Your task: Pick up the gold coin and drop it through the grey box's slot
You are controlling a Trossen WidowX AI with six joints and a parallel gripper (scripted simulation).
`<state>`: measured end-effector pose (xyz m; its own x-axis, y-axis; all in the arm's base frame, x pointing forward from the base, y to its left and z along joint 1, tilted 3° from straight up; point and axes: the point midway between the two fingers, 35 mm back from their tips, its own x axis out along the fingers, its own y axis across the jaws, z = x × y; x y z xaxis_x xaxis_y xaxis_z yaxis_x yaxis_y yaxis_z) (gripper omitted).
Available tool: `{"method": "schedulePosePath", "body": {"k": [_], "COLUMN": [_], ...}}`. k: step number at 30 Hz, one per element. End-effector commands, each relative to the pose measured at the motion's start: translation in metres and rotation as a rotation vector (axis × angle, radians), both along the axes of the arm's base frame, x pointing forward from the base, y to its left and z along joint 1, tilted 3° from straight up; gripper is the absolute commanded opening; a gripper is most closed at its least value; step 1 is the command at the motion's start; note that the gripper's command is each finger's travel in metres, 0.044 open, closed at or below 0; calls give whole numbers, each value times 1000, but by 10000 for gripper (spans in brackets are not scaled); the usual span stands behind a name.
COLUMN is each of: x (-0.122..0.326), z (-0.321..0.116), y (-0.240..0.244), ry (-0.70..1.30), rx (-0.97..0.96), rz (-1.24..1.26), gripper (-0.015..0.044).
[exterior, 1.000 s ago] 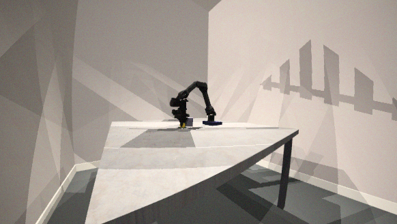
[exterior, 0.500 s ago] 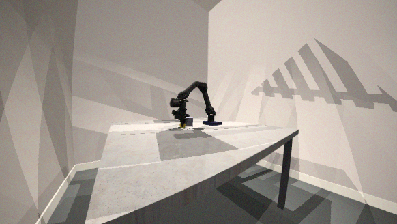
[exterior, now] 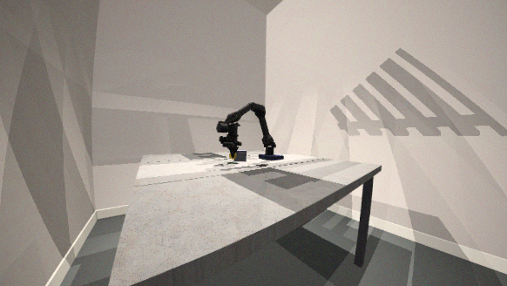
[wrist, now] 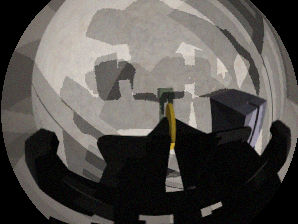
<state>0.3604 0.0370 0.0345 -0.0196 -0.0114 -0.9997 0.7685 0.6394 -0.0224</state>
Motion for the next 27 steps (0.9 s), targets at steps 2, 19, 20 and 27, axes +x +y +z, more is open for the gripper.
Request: {"method": "schedulePosePath", "body": {"k": [2,19,20,27], "x": [2,0,0,0], "z": [14,59,61,68], "y": [0,0,0,-1], "ry": [-8,-8,-8,-7], "rx": [-4,-4,-4,-4], "rz": [-5,-5,-5,43], "gripper": [0,0,0,0]}}
